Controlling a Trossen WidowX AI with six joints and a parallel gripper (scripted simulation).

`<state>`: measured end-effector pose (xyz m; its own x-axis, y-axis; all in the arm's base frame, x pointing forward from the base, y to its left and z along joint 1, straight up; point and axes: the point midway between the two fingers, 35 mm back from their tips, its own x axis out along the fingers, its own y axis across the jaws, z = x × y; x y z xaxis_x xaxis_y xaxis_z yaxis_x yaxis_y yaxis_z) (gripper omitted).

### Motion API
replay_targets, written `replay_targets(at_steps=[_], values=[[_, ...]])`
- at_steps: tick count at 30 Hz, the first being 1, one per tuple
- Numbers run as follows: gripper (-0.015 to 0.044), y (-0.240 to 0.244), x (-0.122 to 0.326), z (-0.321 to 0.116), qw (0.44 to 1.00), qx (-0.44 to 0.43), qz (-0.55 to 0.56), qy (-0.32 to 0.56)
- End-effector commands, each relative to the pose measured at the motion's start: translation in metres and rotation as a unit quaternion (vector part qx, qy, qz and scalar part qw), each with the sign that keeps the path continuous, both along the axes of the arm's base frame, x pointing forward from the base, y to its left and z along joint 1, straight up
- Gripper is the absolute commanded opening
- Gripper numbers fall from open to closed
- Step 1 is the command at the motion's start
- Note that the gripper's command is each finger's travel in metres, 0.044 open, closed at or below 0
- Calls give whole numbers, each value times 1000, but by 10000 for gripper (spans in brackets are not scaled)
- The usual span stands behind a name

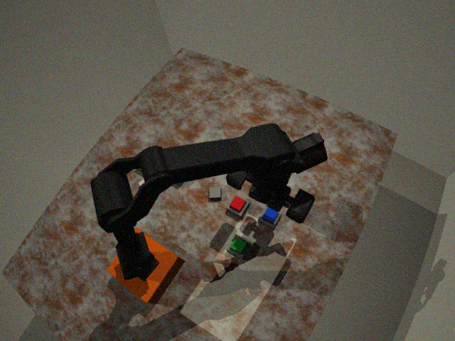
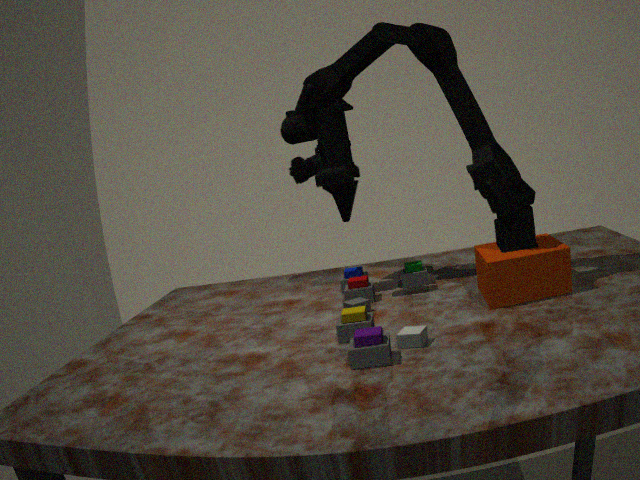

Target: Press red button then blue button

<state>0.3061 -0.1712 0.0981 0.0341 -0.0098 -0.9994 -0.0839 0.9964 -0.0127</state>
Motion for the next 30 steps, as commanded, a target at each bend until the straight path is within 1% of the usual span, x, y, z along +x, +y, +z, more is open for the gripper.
replay_targets(at_steps=[1, 4, 5, 12, 30], values=[[20, -5, 4, -11, 1000, 1, 8, 3], [20, -5, 5, -53, 1000, 1, 8, 3], [20, -5, 5, -61, 1000, 1, 8, 3], [20, -5, 4, -64, 1000, 1, 8, 3], [20, -5, 5, -93, 1000, 1, 8, 3]])
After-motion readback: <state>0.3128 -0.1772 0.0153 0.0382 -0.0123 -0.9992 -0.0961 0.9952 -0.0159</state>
